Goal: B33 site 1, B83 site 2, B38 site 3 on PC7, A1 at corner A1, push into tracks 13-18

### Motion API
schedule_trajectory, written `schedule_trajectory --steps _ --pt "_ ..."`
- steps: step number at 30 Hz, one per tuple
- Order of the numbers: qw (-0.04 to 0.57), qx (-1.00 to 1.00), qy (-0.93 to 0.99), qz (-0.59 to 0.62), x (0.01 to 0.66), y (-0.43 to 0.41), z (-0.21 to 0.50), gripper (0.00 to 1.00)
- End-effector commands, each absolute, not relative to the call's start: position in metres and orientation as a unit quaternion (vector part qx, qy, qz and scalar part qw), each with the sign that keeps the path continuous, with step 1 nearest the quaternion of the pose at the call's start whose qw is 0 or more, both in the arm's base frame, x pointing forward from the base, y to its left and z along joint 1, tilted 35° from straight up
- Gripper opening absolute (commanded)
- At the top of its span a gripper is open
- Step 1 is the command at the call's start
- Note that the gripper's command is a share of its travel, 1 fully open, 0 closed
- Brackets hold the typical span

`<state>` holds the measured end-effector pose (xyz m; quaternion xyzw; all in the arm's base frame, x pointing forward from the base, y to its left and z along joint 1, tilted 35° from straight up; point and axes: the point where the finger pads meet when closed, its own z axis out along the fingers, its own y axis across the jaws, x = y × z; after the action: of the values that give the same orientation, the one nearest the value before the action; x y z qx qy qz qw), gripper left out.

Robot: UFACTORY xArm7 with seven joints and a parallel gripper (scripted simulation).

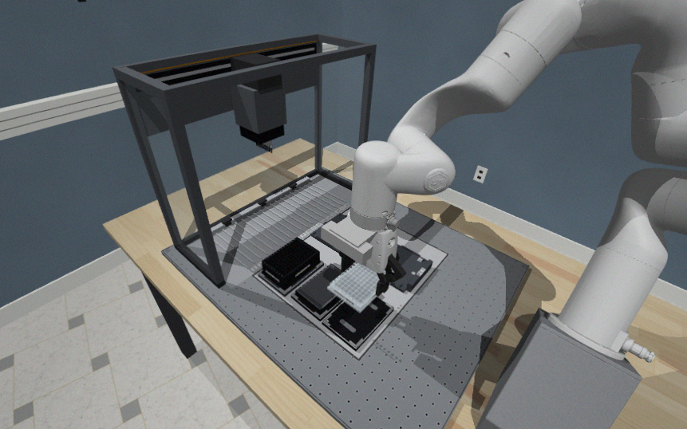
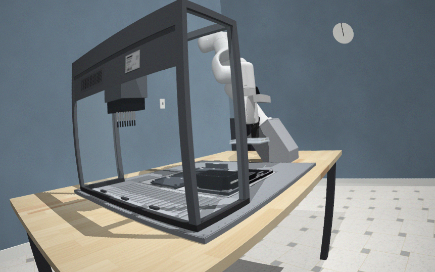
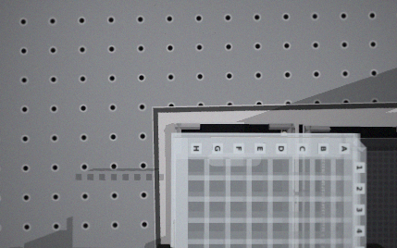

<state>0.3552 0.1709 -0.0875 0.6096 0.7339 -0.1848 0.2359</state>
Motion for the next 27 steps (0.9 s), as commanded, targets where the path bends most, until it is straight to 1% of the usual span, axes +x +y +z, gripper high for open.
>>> schedule_trajectory --steps 1,17,27 --pt "0.236 0.609 0.735 -0.183 0.356 0.173 -0.087 0.00" --pt "0.267 0.743 0.599 -0.132 0.407 0.151 -0.064 0.00" --pt "0.286 0.832 0.467 -0.086 0.450 0.132 -0.045 0.00"
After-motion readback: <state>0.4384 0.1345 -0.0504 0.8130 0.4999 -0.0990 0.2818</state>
